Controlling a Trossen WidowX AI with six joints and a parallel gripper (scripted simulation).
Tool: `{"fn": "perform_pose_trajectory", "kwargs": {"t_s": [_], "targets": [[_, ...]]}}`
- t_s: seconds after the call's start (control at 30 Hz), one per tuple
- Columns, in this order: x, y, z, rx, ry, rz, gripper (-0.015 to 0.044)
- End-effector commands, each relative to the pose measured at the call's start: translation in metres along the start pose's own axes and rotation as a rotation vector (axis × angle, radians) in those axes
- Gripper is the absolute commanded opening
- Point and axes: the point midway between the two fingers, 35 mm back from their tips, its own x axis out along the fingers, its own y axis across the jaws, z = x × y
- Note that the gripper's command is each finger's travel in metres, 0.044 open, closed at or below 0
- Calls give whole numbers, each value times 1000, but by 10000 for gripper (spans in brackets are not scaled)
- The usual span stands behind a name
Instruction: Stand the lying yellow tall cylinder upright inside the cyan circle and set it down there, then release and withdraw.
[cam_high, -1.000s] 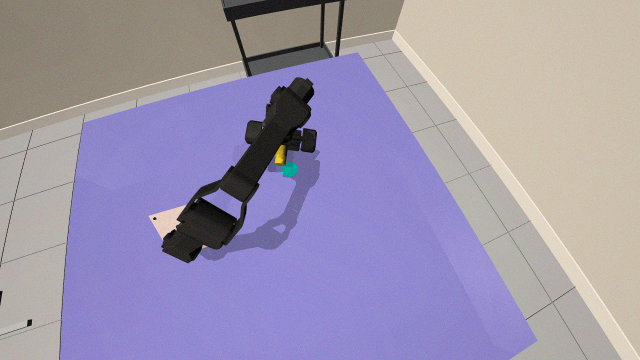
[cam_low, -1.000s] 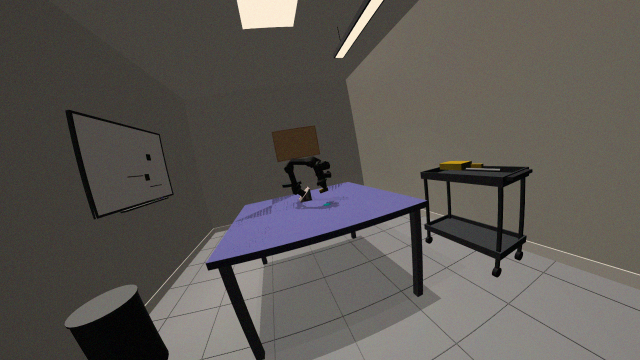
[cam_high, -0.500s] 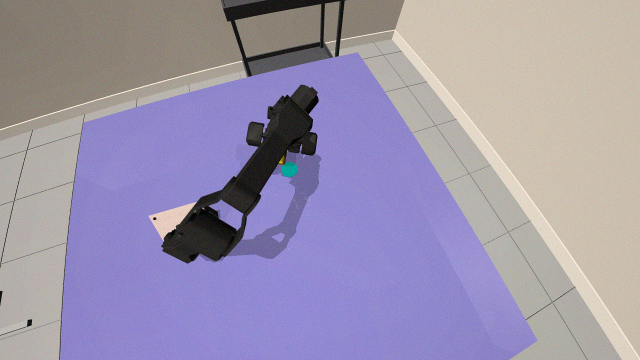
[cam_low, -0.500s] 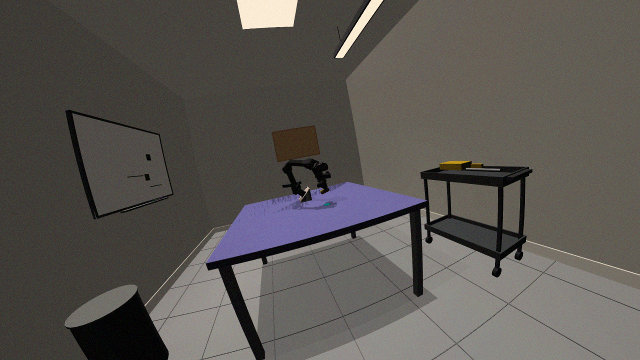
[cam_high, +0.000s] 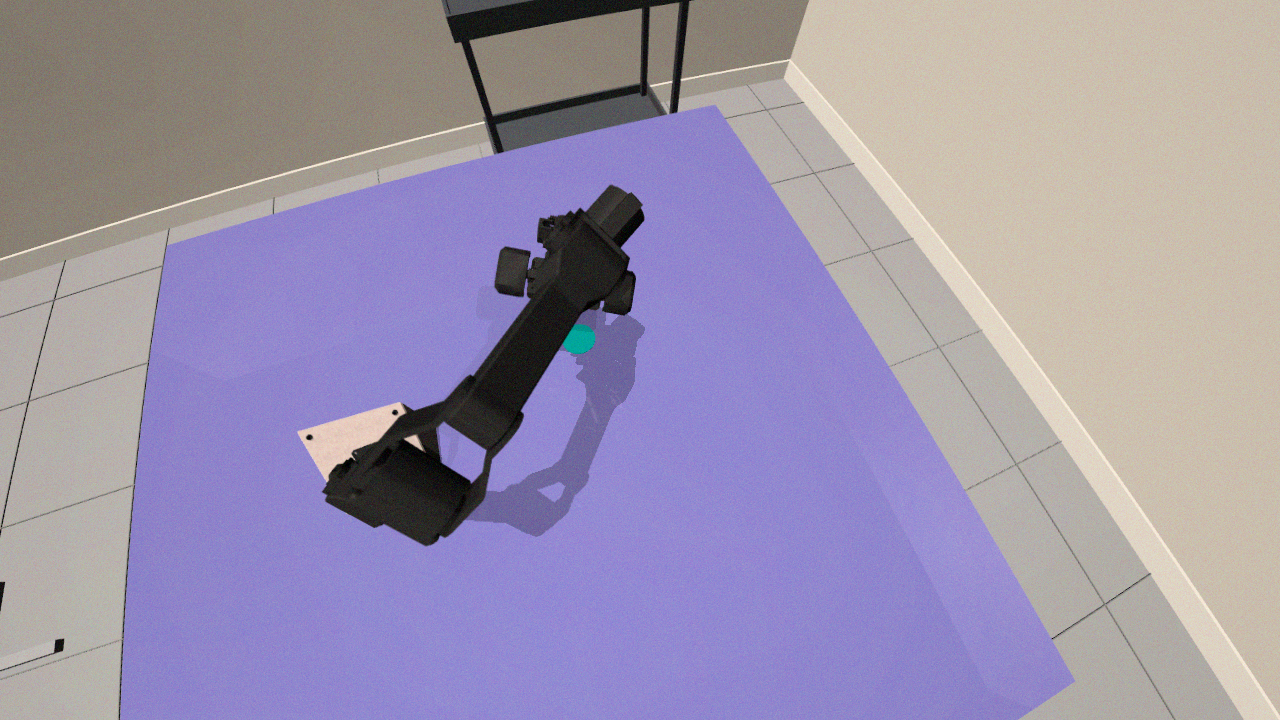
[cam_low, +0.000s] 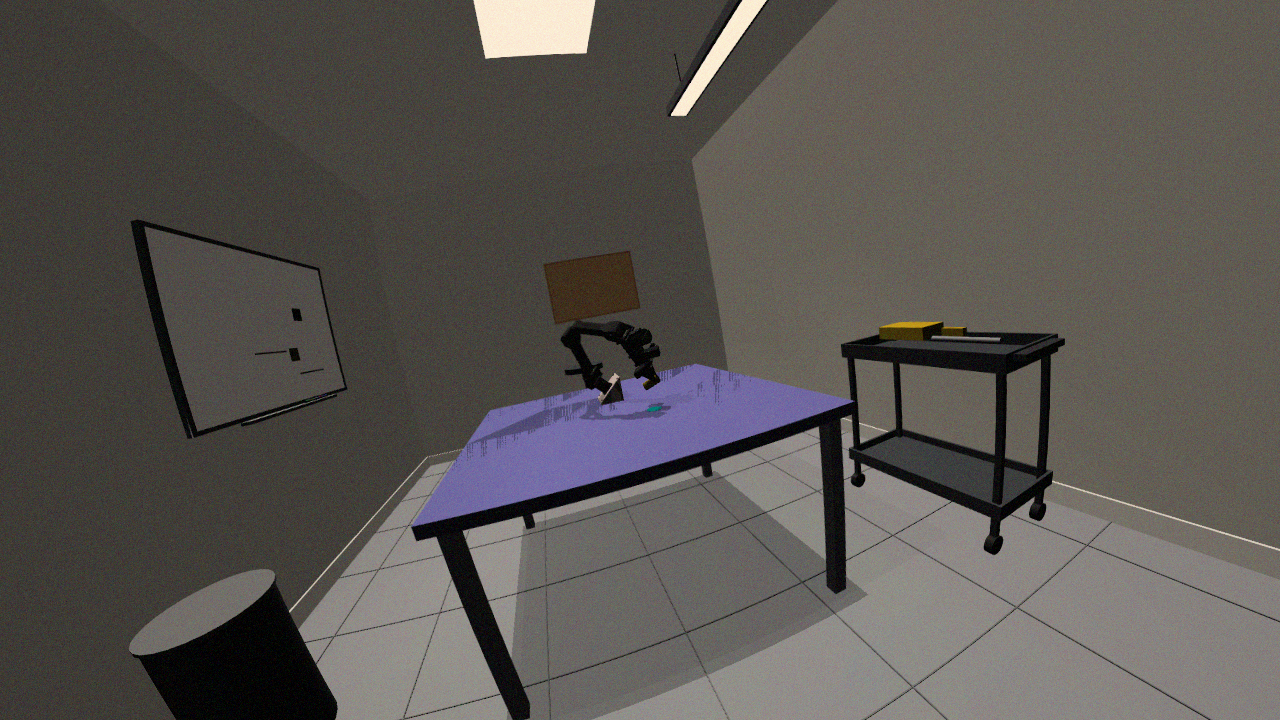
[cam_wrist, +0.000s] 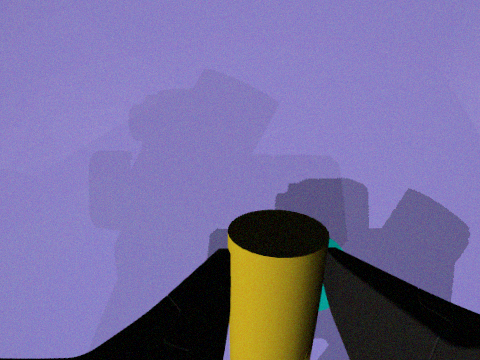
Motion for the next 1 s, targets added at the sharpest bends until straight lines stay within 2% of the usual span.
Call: {"fn": "perform_pose_trajectory", "kwargs": {"t_s": [0.0, 0.97], "targets": [[-2, 0, 1, -2, -44, 10, 105], [2, -3, 2, -9, -258, 55, 105]]}}
